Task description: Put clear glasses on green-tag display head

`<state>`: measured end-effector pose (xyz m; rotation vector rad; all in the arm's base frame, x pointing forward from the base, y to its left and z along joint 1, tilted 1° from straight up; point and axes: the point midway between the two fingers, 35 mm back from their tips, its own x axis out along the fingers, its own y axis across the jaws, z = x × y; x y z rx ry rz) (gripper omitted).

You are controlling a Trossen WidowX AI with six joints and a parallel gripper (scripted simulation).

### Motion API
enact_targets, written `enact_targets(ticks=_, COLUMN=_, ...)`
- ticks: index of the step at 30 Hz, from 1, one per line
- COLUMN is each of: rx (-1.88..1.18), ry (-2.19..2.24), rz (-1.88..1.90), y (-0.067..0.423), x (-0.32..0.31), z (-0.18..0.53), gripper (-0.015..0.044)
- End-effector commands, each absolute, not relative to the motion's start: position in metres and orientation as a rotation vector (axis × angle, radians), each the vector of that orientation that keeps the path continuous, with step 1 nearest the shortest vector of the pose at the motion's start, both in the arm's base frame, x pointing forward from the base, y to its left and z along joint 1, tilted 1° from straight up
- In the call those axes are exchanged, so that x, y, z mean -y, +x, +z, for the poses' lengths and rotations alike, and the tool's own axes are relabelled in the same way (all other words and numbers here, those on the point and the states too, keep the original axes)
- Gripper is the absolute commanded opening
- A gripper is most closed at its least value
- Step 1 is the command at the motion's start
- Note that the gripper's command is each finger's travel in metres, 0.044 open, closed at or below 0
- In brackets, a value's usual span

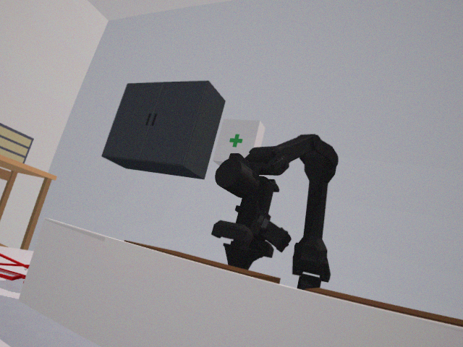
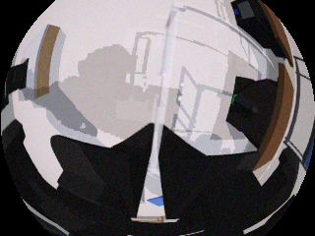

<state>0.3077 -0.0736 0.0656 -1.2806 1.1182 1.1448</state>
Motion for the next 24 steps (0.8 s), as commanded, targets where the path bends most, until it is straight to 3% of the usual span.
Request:
enact_targets(ticks=1, rx=-1.125, ry=-1.278, rz=1.142, y=0.314, x=0.074, z=0.066, gripper=0.0000)
enact_targets(ticks=24, rx=-1.123, ry=-1.279, rz=1.140, y=0.347, x=0.074, z=0.068, gripper=0.0000)
